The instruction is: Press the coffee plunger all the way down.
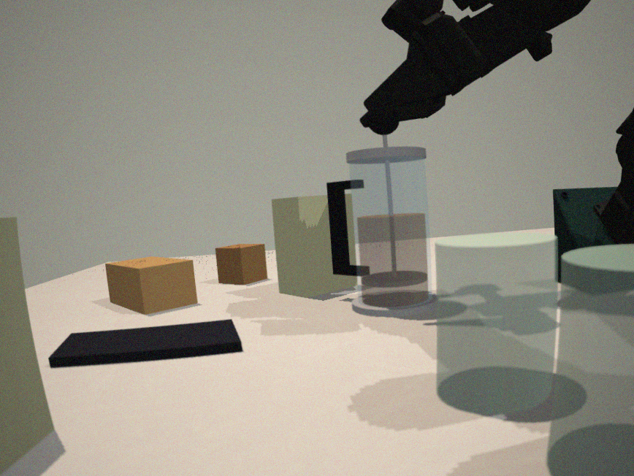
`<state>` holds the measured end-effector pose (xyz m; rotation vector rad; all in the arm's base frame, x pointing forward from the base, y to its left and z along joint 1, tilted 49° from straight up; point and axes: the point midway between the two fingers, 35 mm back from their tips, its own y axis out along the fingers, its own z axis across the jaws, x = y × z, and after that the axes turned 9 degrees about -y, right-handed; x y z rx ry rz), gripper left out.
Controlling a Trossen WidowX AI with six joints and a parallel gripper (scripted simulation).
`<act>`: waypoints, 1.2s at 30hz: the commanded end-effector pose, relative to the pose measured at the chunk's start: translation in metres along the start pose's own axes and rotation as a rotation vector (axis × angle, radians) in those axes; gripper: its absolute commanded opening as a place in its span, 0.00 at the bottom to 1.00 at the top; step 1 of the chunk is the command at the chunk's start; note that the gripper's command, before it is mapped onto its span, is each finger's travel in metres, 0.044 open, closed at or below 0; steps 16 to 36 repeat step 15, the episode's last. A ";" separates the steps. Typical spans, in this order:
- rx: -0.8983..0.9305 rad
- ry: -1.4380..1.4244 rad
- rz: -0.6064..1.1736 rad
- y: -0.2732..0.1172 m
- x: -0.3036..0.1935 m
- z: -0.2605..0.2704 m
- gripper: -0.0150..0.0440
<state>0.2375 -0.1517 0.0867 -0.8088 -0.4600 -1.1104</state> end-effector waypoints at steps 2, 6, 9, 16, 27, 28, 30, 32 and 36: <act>-0.005 -0.004 0.005 -0.013 0.020 -0.007 1.00; -0.002 0.008 0.007 -0.038 0.050 -0.009 1.00; 0.002 0.012 0.003 -0.049 0.061 -0.008 1.00; 0.002 0.012 0.003 -0.048 0.060 -0.008 1.00; 0.002 0.012 0.003 -0.048 0.060 -0.008 1.00; 0.002 0.012 0.003 -0.048 0.060 -0.008 1.00; 0.002 0.012 0.003 -0.048 0.060 -0.008 1.00; 0.002 0.012 0.003 -0.048 0.060 -0.008 1.00; 0.002 0.012 0.003 -0.048 0.060 -0.008 1.00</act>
